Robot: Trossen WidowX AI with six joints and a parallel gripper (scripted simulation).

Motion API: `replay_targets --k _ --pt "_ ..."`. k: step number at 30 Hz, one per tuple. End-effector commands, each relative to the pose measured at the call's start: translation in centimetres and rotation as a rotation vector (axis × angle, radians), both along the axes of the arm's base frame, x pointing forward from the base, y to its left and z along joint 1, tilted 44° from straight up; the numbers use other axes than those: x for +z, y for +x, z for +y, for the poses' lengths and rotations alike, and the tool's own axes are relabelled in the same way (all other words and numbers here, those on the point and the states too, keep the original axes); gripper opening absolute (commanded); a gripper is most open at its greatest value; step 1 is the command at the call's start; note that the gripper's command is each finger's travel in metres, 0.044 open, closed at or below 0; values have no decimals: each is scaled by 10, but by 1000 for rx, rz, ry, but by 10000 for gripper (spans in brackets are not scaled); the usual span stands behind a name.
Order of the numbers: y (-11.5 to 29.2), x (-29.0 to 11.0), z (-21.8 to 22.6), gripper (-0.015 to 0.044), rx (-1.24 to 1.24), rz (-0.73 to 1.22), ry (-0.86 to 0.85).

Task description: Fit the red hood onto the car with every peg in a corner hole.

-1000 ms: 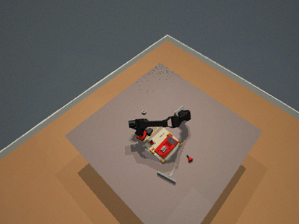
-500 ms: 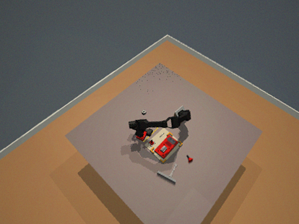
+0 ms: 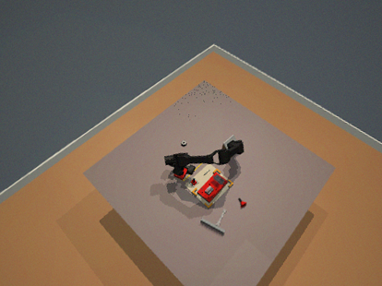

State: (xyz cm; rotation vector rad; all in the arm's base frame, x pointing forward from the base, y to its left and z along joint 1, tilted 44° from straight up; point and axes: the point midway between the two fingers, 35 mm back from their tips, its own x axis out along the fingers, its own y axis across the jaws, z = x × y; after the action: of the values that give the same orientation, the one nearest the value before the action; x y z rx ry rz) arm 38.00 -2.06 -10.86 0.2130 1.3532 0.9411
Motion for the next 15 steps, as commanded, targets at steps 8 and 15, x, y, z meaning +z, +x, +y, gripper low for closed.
replay_targets --k 8,15 --pt "0 -3 3 440 -3 0 2" --pt "0 -6 6 440 -3 0 2"
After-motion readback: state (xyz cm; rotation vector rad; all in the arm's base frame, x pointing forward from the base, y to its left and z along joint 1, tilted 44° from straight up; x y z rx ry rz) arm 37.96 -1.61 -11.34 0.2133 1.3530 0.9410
